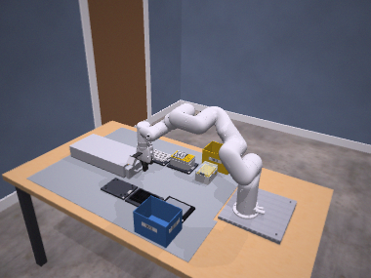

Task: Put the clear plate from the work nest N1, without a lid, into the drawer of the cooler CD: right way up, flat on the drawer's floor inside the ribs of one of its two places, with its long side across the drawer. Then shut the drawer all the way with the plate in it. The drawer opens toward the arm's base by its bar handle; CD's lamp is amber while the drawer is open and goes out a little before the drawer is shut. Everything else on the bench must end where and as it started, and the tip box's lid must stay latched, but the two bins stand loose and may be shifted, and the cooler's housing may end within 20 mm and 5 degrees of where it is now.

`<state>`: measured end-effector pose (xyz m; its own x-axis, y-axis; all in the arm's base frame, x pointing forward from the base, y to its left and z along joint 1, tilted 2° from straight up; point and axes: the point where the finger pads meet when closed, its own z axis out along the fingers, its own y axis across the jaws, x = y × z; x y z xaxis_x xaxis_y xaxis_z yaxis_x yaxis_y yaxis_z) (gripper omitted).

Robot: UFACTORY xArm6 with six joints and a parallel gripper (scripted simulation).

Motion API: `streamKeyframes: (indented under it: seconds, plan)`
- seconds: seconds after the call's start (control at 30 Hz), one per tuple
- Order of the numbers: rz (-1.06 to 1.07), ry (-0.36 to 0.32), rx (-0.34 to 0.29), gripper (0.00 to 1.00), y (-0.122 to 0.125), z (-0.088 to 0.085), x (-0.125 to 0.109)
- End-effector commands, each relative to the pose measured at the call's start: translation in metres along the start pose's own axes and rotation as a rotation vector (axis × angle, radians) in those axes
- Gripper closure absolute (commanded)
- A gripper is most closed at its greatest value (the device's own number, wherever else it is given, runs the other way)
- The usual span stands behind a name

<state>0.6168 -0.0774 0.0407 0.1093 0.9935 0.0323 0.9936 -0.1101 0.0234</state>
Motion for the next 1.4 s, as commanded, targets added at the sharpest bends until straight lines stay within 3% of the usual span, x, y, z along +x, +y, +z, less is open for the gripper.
streamKeyframes:
  seconds: [0.0, 0.4, 1.37]
  plan:
    - [0.000, 0.000, -0.004, 1.00, 0.006, -0.002, 0.000]
    - [0.000, 0.000, -0.004, 1.00, 0.026, -0.002, 0.000]
    - [0.000, 0.000, -0.004, 1.00, 0.026, -0.003, 0.000]
